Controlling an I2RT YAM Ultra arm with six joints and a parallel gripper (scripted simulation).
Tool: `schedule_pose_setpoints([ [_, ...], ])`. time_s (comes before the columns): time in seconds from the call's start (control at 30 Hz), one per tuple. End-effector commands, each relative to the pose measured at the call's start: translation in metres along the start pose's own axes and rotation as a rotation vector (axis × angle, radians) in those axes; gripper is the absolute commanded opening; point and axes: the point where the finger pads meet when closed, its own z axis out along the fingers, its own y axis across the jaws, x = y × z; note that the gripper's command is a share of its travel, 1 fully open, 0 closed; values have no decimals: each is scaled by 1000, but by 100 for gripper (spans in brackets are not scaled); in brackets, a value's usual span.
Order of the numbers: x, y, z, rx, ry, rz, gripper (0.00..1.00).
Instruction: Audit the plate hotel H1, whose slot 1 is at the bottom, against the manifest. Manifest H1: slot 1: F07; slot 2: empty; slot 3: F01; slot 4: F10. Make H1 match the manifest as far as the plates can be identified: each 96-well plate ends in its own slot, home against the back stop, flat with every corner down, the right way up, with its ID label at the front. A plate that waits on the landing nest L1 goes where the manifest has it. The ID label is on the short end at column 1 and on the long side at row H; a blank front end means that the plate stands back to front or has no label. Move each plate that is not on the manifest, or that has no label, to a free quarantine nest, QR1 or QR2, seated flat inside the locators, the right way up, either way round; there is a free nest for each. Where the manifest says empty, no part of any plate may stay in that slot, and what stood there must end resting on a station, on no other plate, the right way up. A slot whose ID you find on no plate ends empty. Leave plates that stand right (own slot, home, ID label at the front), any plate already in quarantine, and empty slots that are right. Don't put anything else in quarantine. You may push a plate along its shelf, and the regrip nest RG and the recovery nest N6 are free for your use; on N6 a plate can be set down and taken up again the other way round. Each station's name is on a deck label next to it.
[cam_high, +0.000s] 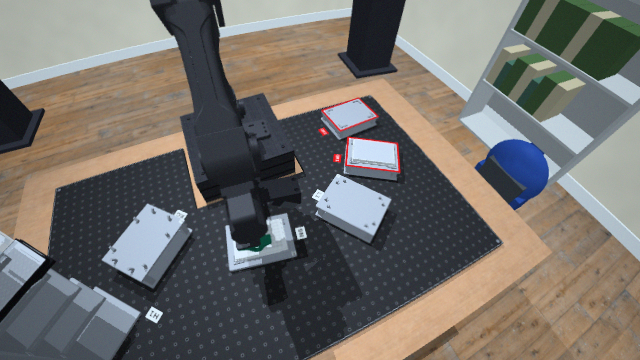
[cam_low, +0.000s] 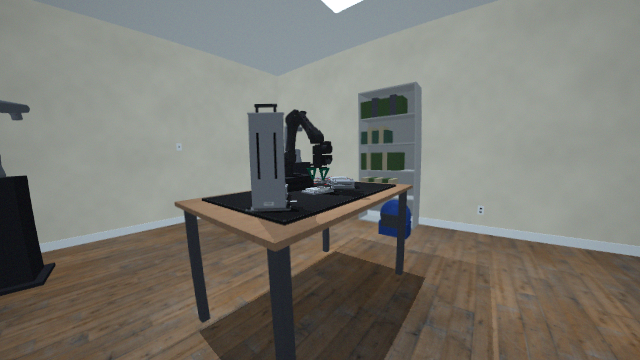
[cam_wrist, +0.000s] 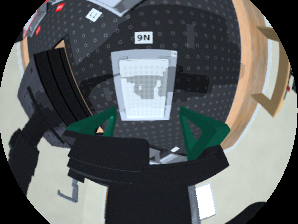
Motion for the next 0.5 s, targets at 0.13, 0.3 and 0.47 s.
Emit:
schedule_pose_setpoints([
  [0.13, 0, 2, -9, -6, -2, 2, 100],
  [0.3, -2, 3, -9, -6, -2, 42, 100],
  [0.47, -2, 3, -9, -6, -1, 142, 100],
])
